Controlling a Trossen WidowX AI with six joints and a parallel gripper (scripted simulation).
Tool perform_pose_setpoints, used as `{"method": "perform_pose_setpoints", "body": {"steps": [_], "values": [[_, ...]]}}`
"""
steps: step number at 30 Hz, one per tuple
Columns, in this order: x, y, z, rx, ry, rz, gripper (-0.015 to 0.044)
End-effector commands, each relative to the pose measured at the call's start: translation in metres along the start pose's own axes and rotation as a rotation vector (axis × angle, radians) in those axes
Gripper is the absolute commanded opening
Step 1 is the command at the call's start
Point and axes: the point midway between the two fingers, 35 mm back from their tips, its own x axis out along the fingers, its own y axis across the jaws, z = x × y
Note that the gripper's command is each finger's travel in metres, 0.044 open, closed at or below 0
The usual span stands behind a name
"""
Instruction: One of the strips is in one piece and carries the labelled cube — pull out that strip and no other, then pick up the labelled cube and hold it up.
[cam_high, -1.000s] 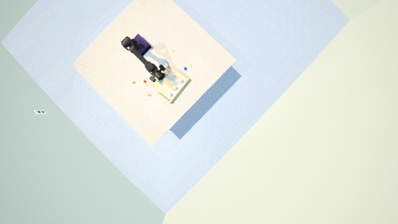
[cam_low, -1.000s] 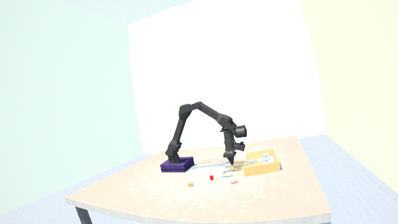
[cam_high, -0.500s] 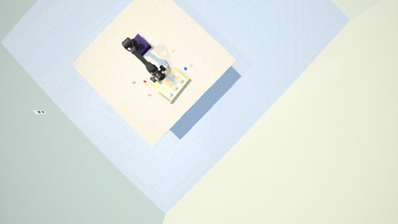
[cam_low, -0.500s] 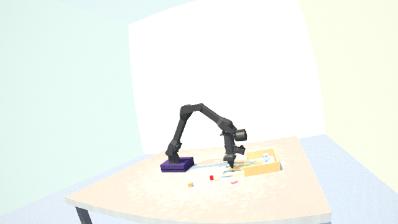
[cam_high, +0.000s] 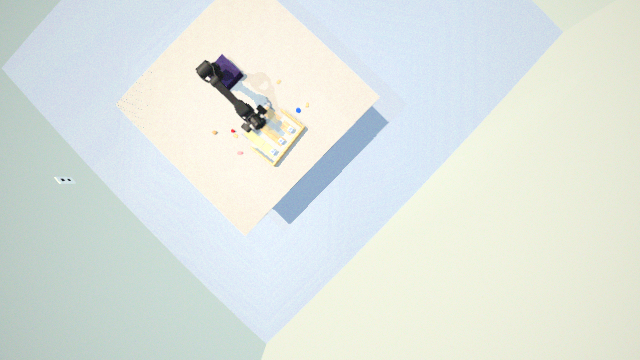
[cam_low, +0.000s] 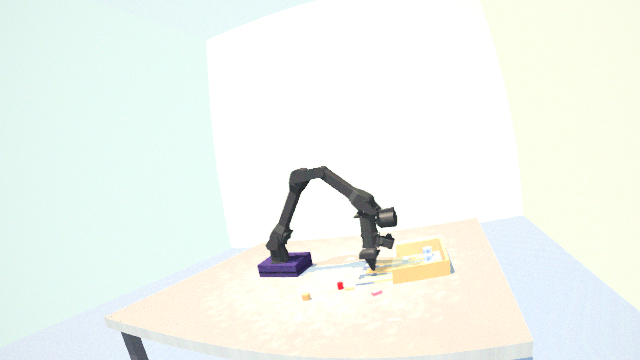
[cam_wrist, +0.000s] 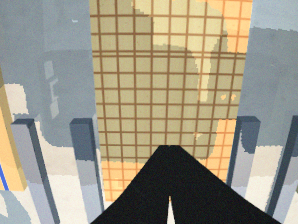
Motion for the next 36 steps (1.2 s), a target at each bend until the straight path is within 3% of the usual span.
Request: {"method": "perform_pose_setpoints", "body": {"steps": [1, 36], "values": [[0.0005, 0.0009, 0.0006, -0.005, -0.003, 0.006, 0.0], [0.0035, 0.0002, -0.0053, -0.005, -0.003, 0.006, 0.0]]}}
